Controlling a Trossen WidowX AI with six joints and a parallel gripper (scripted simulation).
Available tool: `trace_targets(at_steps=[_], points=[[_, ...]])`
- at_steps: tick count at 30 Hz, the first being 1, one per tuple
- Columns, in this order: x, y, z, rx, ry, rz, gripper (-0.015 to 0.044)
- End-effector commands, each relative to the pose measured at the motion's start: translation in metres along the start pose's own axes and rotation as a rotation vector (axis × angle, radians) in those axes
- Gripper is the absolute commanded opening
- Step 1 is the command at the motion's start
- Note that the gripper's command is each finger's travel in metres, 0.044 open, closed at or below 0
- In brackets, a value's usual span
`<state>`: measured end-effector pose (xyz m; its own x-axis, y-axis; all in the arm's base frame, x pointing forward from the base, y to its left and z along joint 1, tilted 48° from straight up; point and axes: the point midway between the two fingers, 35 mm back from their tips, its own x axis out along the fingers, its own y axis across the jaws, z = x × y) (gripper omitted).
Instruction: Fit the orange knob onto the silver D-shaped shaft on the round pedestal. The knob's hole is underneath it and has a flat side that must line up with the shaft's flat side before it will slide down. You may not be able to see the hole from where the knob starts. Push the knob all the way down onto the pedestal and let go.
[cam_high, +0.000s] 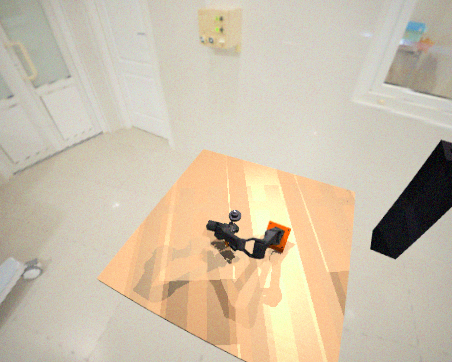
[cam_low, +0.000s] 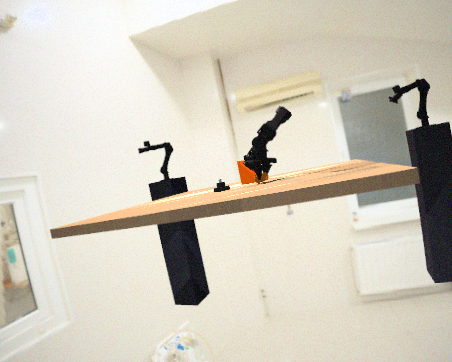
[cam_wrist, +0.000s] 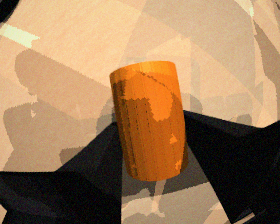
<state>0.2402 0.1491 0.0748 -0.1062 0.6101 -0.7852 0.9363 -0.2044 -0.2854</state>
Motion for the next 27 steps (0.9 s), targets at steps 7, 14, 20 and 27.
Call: trace_targets(at_steps=[7, 14, 20, 27], points=[[-0.004, 0.000, 0.011, -0.003, 0.175, -0.001, 0.0179], [-0.005, 0.000, 0.019, -0.002, 0.296, -0.001, 0.0179], [-0.005, 0.000, 0.025, -0.002, 0.400, -0.001, 0.0179], [-0.005, 0.000, 0.033, -0.001, 0.521, -0.001, 0.0179]])
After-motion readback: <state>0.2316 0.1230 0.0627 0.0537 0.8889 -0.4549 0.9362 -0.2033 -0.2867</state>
